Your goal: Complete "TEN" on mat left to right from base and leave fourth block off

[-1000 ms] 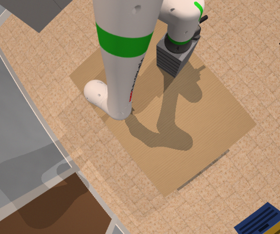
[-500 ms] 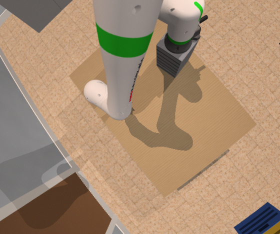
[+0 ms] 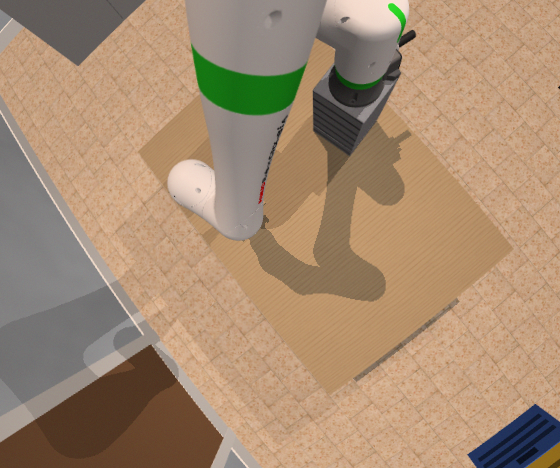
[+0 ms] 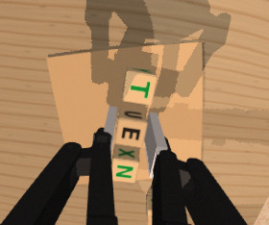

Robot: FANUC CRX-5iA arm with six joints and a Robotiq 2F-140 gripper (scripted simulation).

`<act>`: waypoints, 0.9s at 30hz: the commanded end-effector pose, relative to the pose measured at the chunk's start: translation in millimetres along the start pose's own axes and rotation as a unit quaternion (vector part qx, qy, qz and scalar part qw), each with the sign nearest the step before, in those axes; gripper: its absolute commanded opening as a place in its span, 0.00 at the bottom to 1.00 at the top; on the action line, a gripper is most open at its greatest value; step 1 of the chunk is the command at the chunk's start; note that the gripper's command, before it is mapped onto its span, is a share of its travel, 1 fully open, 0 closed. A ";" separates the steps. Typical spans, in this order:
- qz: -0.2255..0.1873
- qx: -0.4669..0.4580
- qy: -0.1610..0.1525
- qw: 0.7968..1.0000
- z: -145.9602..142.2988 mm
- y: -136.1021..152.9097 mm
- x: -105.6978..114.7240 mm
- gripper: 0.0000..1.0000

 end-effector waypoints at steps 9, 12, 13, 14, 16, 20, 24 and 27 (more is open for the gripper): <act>0.000 0.000 0.000 1.000 0.2 0.0 0.1 0.25; 0.000 0.000 0.000 1.000 0.2 0.0 0.1 0.25; 0.000 0.000 0.000 1.000 0.2 0.0 0.1 0.25; 0.000 0.000 0.000 1.000 0.2 0.0 0.2 0.25; 0.000 0.000 0.000 1.000 0.2 0.0 0.4 0.25; 0.000 0.000 0.000 1.000 0.2 0.0 3.1 0.25; 0.000 0.000 0.000 1.000 0.2 0.0 14.1 0.25; 0.000 0.000 0.000 1.000 0.2 0.0 27.5 0.25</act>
Point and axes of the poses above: the point where the finger pads meet when closed, its own x axis back along the fingers, its own z axis across the jaws, y = z × x, the point moved 2 cm from there along x, back along the fingers, and after that the axes turned 8 degrees about -x, right-handed, at the moved point
